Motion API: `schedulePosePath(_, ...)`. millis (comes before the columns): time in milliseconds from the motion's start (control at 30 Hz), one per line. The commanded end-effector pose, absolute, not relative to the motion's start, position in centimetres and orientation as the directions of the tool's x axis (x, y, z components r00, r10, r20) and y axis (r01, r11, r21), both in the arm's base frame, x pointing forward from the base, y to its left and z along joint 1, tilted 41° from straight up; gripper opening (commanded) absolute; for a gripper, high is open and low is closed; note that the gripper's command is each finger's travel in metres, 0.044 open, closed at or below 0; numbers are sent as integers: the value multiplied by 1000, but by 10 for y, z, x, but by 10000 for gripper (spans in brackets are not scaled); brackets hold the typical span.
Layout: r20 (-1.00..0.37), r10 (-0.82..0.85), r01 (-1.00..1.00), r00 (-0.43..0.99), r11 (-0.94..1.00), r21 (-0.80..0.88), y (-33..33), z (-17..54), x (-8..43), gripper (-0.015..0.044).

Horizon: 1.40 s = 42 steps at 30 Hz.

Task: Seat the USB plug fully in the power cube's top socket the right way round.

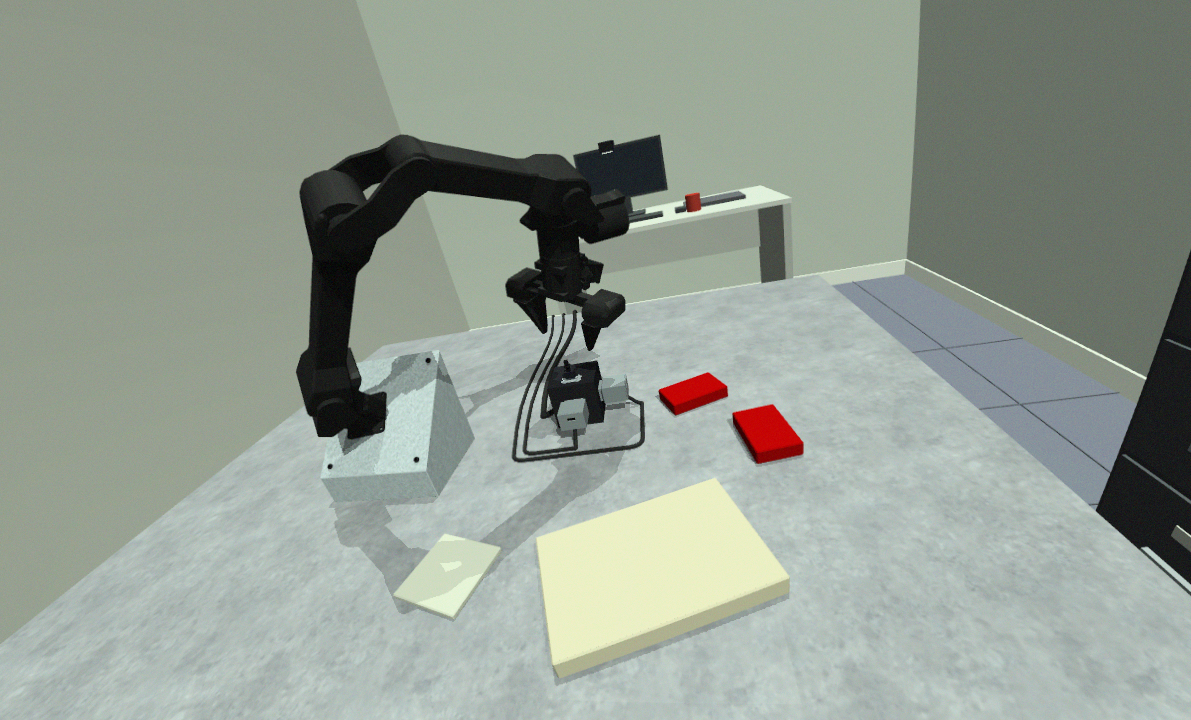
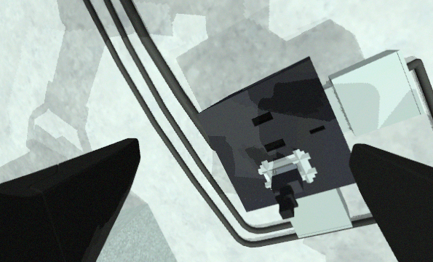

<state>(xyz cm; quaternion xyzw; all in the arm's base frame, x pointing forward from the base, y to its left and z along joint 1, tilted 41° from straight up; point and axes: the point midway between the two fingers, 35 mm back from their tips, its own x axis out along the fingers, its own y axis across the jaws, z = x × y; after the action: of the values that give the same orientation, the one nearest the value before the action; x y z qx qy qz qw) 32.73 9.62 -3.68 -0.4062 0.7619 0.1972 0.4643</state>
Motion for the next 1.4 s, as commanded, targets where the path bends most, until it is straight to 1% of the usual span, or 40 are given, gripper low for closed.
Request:
schedulePosePath(0,-762,-645,-997,-60,68,21,76,-8,319,440)
schedulePosePath(1367,-761,-646,-997,-59,68,20,60,-27,317,440)
